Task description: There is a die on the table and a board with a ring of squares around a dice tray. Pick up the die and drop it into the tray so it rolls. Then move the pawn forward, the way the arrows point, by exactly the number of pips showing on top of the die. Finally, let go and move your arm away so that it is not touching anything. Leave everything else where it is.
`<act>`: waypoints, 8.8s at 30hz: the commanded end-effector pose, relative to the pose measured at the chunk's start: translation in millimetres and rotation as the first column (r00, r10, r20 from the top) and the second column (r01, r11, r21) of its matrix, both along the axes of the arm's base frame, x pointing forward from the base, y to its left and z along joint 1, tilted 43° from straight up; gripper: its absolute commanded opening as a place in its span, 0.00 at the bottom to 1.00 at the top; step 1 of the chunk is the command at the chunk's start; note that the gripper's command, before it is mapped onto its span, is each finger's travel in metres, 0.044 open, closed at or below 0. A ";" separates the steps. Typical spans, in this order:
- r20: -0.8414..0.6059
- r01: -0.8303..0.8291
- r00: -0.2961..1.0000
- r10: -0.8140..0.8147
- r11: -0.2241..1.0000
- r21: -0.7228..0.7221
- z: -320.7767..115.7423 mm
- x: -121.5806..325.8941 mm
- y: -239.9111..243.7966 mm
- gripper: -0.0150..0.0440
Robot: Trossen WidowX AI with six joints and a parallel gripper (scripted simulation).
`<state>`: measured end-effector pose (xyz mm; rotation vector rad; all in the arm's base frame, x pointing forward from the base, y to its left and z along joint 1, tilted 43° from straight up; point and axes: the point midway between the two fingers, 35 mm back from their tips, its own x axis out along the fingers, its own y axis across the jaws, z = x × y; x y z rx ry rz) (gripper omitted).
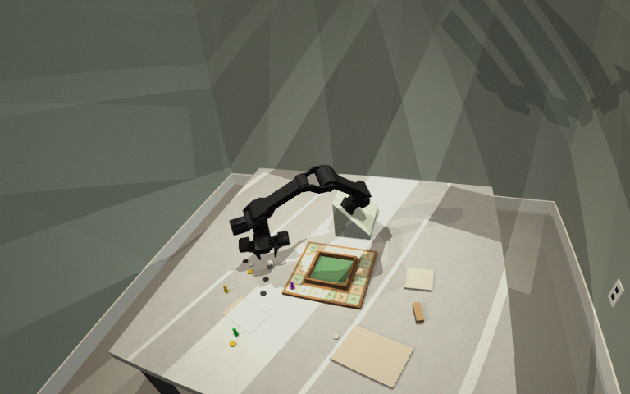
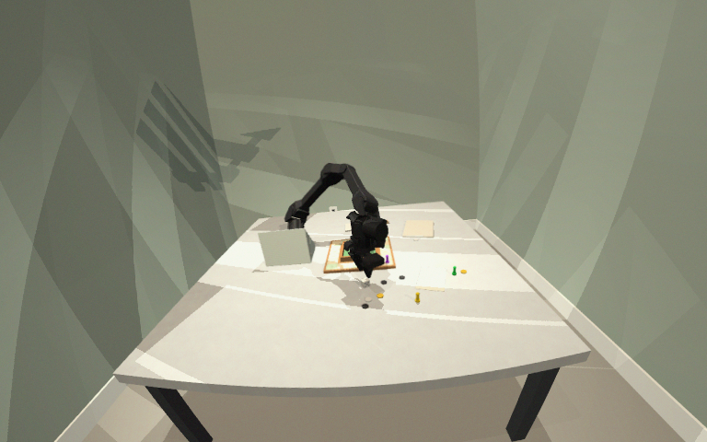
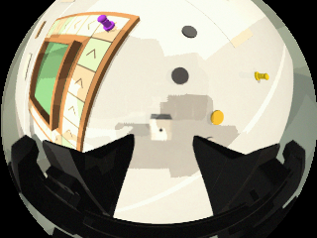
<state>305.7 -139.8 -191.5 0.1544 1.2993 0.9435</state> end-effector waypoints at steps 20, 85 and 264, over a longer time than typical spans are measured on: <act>-0.005 -0.003 1.000 0.003 1.000 0.010 -26.5 -2.6 26.6 0.72; -0.408 0.457 0.784 -0.468 0.880 -0.133 116.1 21.1 13.2 0.25; -0.547 0.599 0.574 -0.609 0.768 -0.227 109.2 82.5 86.3 0.59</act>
